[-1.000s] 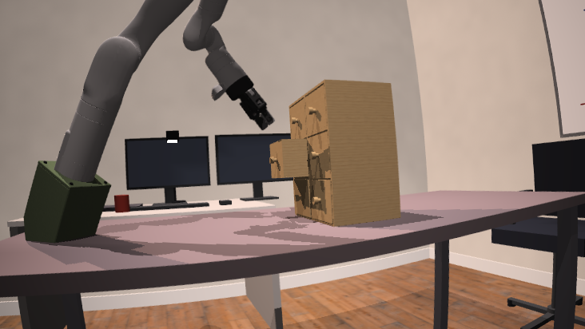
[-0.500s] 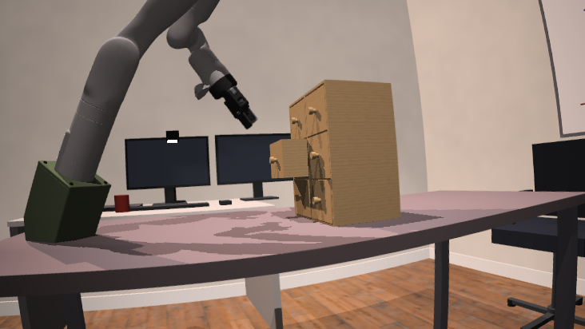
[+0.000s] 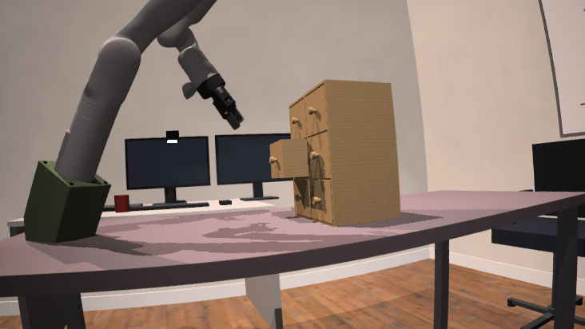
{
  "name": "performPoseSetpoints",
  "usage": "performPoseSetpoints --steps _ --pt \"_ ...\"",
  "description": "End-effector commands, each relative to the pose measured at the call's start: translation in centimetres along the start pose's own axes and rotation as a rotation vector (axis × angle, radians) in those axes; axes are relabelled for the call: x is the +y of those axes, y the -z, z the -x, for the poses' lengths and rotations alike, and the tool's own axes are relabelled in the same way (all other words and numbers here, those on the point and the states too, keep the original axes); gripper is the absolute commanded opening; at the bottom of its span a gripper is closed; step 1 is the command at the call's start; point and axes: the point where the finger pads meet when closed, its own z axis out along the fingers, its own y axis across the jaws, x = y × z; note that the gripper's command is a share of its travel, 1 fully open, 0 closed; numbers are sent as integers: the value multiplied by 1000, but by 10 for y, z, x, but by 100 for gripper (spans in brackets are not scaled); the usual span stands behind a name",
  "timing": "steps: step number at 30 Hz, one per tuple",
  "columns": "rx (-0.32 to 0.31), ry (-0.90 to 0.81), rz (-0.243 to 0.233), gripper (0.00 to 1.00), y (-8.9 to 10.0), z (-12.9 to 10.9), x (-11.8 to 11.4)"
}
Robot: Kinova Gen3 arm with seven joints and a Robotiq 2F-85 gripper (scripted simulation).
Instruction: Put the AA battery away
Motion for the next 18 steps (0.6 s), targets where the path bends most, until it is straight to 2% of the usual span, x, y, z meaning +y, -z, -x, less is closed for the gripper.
performPoseSetpoints --steps 1,18 --pt "-14 15 35 100 6 -4 6" --pt "1 15 40 100 12 -12 6"
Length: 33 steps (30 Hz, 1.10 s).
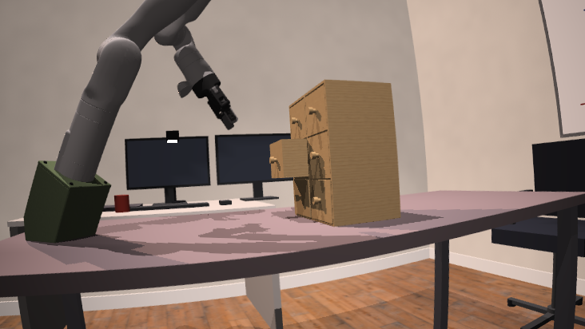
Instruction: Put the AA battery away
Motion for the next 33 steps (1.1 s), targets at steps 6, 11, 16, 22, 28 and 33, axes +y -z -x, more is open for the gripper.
performPoseSetpoints --steps 6,11,16,22,28,33 --pt "-25 2 28 100 2 1 2" --pt "-18 2 27 100 3 1 1" --pt "-2 2 27 100 3 1 1" --pt "33 2 27 100 6 3 1" --pt "66 2 26 100 7 4 1" --pt "119 2 26 100 11 6 1"
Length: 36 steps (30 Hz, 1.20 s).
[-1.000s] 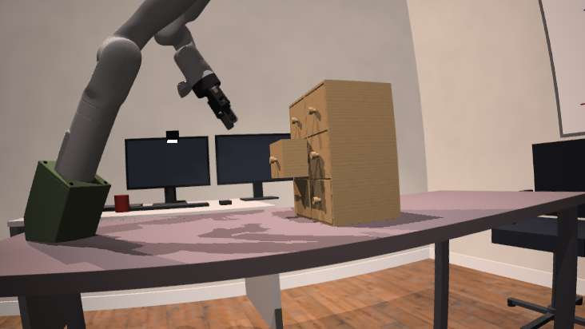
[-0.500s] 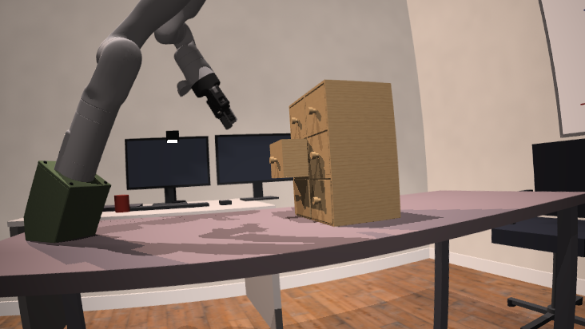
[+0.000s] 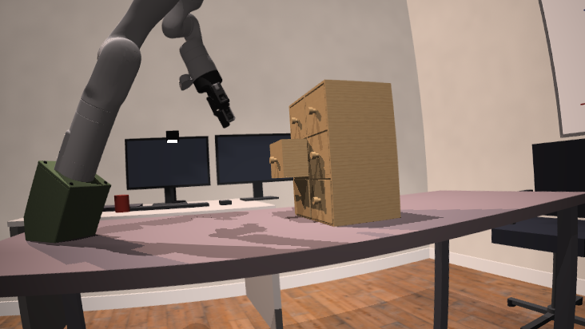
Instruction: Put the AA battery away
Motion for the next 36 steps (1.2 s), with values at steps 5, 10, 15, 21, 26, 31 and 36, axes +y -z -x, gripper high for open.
performPoseSetpoints --steps 5,10,15,21,26,31,36 --pt "65 -36 -5 100 7 12 -5" --pt "110 -36 -5 100 10 14 -5" --pt "192 -38 -4 100 15 16 -5" --pt "292 -39 -3 100 21 19 -5" --pt "337 -40 -3 100 24 20 -5" --pt "394 -41 -3 100 28 22 -5" --pt "425 -41 -2 100 29 23 -5"
